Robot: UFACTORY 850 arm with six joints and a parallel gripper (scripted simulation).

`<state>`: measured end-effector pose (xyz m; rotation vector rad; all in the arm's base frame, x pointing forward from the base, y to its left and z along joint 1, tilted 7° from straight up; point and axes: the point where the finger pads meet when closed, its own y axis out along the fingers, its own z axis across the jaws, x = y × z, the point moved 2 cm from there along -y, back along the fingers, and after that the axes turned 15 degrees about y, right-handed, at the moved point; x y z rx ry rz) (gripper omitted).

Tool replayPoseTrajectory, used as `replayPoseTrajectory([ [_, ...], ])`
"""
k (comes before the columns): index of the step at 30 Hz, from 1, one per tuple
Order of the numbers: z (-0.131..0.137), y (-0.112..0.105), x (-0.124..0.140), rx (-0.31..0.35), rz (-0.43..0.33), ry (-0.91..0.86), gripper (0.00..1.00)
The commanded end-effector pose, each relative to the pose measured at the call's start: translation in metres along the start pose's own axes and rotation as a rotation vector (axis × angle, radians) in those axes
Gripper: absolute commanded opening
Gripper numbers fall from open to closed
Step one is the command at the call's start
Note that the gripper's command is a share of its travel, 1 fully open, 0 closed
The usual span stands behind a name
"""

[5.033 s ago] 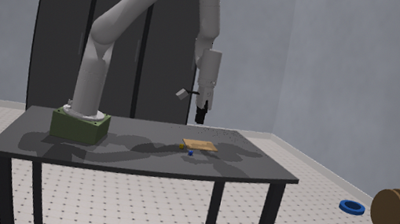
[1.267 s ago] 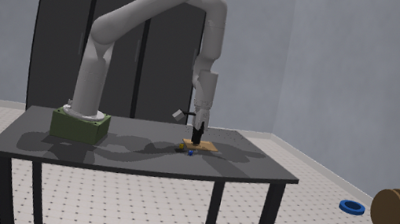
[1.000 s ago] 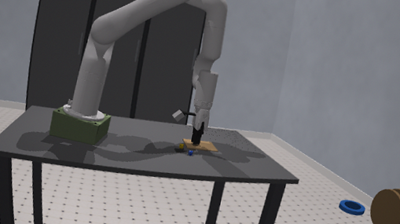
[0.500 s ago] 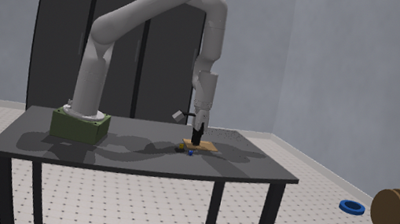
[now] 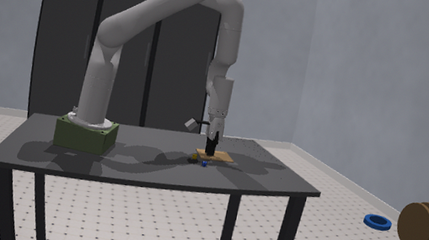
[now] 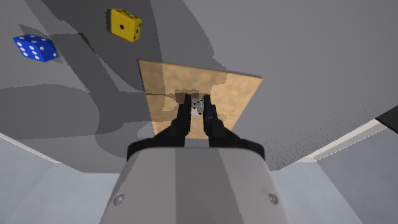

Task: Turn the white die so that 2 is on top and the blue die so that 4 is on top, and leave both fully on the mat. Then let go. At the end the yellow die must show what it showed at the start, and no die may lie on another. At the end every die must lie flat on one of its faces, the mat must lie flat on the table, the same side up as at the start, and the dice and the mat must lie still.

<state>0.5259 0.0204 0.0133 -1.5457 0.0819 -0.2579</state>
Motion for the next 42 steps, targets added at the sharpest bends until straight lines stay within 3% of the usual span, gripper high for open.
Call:
replayPoseTrajectory([
  [1,0.0010,-0.0005,0.0006,-0.037,-0.011,0.000,0.11],
  [17,0.0010,-0.0005,0.0006,-0.037,-0.011,0.000,0.11],
  [32,0.0010,-0.0005,0.0006,-0.037,-0.011,0.000,0.31],
  [42,0.0010,-0.0005,0.0006,-0.037,-0.011,0.000,0.31],
])
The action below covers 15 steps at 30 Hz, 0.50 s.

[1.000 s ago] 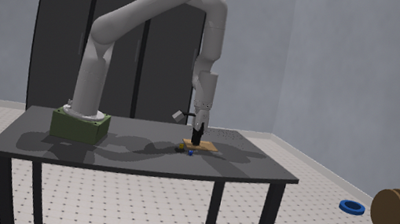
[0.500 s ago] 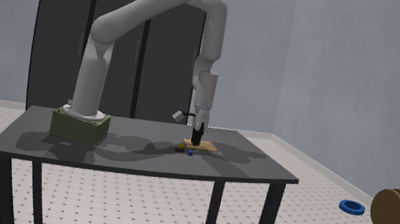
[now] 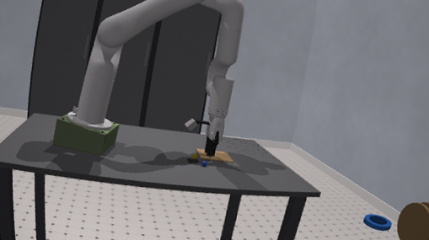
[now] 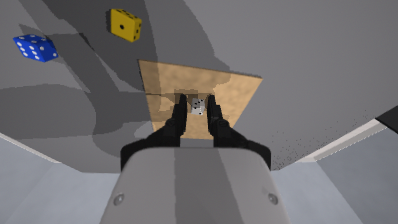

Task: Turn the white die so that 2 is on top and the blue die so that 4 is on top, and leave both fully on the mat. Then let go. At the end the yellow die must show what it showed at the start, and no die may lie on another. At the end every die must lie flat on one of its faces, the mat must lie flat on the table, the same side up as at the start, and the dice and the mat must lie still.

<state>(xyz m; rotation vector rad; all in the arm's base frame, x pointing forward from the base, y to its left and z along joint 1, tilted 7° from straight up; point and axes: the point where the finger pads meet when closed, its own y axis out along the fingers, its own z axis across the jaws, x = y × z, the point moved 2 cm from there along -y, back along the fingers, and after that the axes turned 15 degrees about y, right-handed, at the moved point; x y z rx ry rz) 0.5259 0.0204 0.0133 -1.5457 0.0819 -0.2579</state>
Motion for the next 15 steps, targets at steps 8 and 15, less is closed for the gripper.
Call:
replayPoseTrajectory([
  [8,0.001,-0.005,0.001,-0.037,-0.011,0.000,0.31],
  [15,0.002,-0.018,0.000,-0.037,-0.011,0.000,0.31],
])
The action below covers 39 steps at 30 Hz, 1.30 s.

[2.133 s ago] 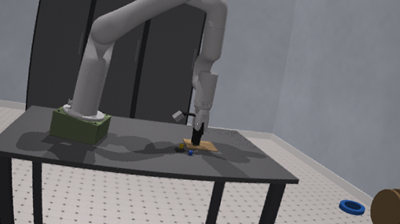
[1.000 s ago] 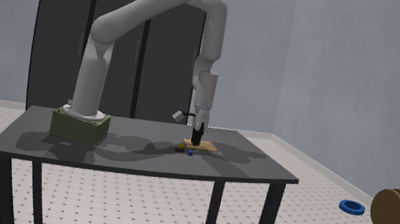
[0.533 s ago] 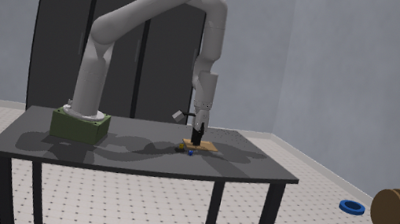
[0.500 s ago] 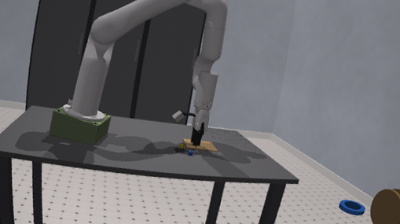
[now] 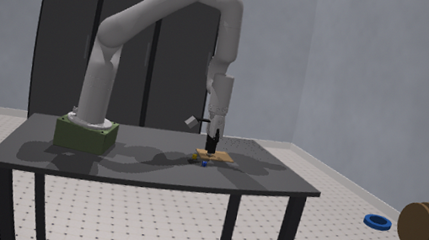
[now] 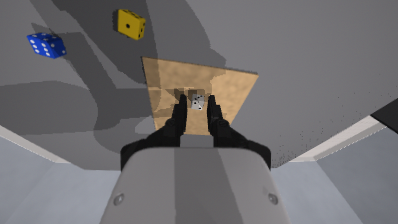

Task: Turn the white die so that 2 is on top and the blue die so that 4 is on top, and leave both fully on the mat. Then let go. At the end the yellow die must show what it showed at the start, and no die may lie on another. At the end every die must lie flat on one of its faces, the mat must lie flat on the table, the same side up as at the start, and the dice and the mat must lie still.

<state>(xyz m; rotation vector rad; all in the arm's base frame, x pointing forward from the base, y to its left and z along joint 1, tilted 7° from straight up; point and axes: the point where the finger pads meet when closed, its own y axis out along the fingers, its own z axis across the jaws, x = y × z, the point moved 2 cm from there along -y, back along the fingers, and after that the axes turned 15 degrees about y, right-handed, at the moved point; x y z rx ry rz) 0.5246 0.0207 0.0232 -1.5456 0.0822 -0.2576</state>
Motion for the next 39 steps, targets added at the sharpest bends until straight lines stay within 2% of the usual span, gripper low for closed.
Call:
replayPoseTrajectory([
  [1,0.001,-0.011,0.001,-0.037,-0.012,0.000,0.31],
  [12,0.004,-0.074,0.000,-0.037,-0.012,0.000,0.31],
  [19,0.004,-0.081,0.000,-0.037,-0.012,0.000,0.31],
  [20,0.004,-0.081,0.000,-0.037,-0.012,0.000,1.00],
  [39,0.004,-0.081,0.000,-0.037,-0.012,0.000,1.00],
])
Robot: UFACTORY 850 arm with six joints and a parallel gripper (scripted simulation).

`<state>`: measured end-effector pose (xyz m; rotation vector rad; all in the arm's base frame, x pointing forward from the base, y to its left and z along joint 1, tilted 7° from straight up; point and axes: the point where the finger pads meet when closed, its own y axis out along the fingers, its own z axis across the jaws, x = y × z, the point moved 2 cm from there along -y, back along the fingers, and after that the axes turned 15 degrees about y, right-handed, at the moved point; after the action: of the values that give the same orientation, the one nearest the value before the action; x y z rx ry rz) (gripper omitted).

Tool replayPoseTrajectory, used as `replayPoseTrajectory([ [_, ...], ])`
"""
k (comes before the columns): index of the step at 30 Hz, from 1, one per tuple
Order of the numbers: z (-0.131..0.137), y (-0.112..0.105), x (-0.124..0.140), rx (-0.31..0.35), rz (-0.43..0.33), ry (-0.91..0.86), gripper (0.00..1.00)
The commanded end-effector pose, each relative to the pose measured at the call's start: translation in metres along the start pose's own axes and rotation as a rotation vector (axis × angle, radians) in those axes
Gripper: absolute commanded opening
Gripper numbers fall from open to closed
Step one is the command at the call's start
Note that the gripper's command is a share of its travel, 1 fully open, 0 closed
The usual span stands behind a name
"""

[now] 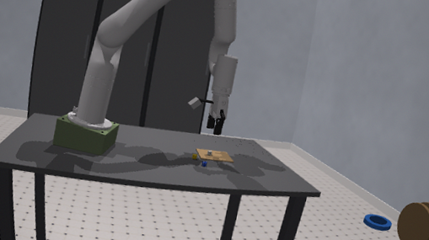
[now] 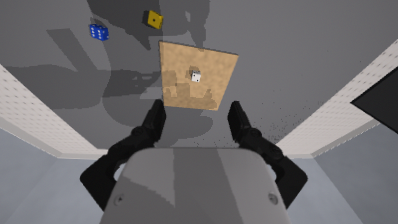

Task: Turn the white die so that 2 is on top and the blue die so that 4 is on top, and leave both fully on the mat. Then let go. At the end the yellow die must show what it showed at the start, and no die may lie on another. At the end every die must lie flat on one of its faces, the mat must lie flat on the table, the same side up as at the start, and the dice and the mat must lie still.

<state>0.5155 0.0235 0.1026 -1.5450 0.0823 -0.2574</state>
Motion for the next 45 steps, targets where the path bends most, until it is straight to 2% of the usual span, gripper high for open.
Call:
replayPoseTrajectory([
  [1,-0.002,0.000,0.001,0.000,-0.002,0.004,1.00],
  [2,-0.013,0.001,0.000,-0.002,-0.003,0.028,1.00],
  [4,-0.066,0.007,-0.007,-0.014,-0.008,0.148,1.00],
  [6,-0.066,0.007,-0.007,-0.014,-0.008,0.148,1.00],
  [7,-0.099,0.011,-0.015,-0.022,-0.012,0.224,1.00],
  [9,-0.099,0.011,-0.015,-0.022,-0.012,0.224,1.00],
  [10,-0.127,0.014,-0.023,-0.028,-0.015,0.294,1.00],
  [11,-0.127,0.014,-0.023,-0.028,-0.015,0.294,1.00],
  [12,-0.147,0.015,-0.031,-0.032,-0.017,0.343,1.00],
  [15,-0.158,0.016,-0.035,-0.035,-0.019,0.372,1.00],
  [16,-0.158,0.016,-0.035,-0.035,-0.019,0.372,0.31],
  [45,-0.158,0.016,-0.035,-0.035,-0.019,0.372,0.31],
])
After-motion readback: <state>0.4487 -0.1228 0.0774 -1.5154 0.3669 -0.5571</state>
